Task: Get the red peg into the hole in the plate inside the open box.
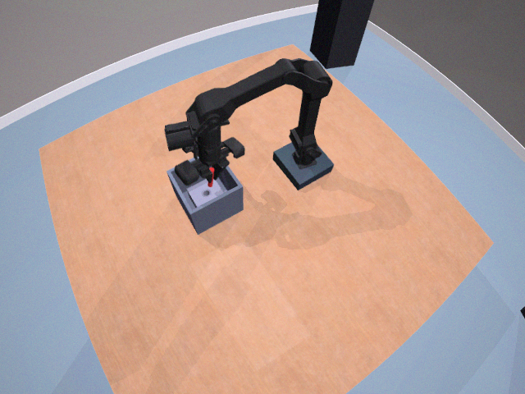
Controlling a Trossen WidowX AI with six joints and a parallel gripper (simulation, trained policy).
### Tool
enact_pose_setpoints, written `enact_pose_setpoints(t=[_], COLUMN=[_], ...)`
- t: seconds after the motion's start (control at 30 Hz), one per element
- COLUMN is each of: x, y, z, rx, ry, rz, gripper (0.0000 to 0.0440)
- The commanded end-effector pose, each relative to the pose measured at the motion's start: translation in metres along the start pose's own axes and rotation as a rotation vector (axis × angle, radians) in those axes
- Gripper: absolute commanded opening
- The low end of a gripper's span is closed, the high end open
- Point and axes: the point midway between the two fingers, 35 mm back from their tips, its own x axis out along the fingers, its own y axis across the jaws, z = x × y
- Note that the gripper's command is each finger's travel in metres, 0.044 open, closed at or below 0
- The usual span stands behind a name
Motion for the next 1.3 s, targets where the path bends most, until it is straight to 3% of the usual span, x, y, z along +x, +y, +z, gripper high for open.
enact_pose_setpoints(t=[0.0,0.57,0.7,0.8,1.27], x=[0.008,0.051,0.057,0.06,0.031], y=[0.002,0.01,0.01,0.009,0.033], z=[0.0,0.008,0.009,0.008,0.011], rx=[-0.009,-0.079,-0.088,-0.091,-0.076], ry=[0.016,0.039,0.041,0.05,0.146], rz=[-0.003,-0.017,-0.032,-0.044,0.007], gripper=[0.0,0.0003,0.0085,0.012,0.0118])
